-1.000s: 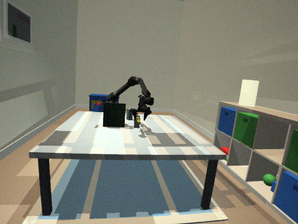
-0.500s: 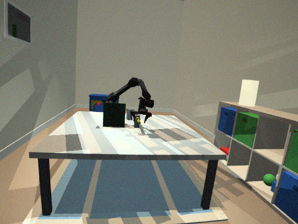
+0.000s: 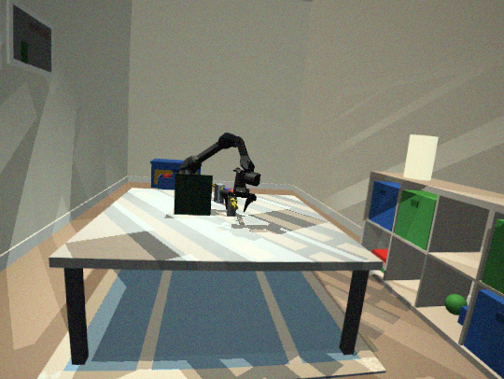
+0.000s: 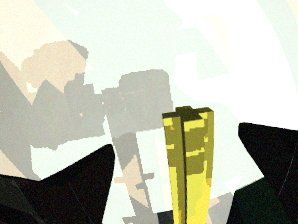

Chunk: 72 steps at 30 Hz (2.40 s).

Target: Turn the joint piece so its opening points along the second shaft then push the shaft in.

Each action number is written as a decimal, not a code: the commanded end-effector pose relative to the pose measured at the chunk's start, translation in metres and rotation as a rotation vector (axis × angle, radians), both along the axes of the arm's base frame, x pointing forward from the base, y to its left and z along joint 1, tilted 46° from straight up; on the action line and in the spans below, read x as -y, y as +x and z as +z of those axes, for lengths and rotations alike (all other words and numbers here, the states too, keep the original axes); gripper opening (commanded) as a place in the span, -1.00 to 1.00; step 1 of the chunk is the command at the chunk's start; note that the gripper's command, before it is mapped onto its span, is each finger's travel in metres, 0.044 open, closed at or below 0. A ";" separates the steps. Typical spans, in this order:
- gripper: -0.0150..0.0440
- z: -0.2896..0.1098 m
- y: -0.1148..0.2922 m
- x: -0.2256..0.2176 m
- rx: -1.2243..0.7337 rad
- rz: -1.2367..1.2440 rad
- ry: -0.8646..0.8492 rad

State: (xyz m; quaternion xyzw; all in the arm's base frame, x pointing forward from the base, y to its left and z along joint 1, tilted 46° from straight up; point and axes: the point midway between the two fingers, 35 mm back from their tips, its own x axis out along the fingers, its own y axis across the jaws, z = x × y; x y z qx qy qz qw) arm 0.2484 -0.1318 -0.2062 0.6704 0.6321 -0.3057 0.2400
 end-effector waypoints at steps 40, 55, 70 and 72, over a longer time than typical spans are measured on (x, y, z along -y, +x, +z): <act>-0.26 -0.008 -0.002 -0.009 -0.006 -0.001 0.008; -0.26 -0.008 -0.002 -0.009 -0.006 -0.001 0.008; -0.26 -0.008 -0.002 -0.009 -0.006 -0.001 0.008; -0.26 -0.008 -0.002 -0.009 -0.006 -0.001 0.008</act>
